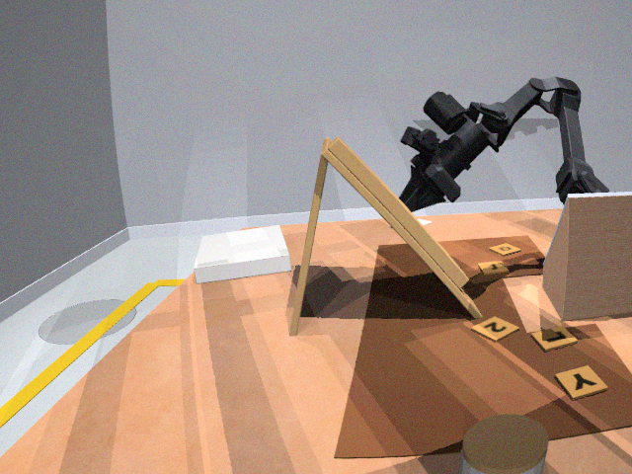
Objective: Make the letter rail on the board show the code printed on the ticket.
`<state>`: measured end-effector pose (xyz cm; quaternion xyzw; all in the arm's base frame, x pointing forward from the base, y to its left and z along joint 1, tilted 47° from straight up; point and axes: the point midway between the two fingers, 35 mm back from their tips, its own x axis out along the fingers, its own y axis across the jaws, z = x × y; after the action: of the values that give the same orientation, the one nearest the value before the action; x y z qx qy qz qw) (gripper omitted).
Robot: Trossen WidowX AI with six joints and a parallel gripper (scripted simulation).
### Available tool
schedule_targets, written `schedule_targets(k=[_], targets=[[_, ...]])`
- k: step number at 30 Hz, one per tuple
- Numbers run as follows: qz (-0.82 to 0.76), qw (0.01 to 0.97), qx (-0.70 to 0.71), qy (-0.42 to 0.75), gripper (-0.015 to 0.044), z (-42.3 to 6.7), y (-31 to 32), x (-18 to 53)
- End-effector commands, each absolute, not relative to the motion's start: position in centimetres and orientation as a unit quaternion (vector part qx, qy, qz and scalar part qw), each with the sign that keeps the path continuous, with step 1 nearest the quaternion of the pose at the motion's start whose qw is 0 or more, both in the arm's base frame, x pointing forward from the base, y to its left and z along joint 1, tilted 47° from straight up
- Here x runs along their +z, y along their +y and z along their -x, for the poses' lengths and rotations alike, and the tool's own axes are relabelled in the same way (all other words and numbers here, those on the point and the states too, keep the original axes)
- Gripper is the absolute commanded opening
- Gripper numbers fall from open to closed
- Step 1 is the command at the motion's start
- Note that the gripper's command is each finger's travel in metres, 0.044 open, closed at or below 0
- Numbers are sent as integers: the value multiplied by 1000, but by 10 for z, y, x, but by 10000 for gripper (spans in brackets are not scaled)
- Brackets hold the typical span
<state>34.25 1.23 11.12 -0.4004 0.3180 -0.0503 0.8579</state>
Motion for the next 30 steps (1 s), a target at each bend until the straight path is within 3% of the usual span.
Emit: schedule_targets(k=[1, 4, 30], targets=[[400, 858, -51, 318, 236, -342, 13, 112], [400, 858, -51, 318, 295, -338, 14, 114], [400, 858, -51, 319, 295, -320, 24, 125]])
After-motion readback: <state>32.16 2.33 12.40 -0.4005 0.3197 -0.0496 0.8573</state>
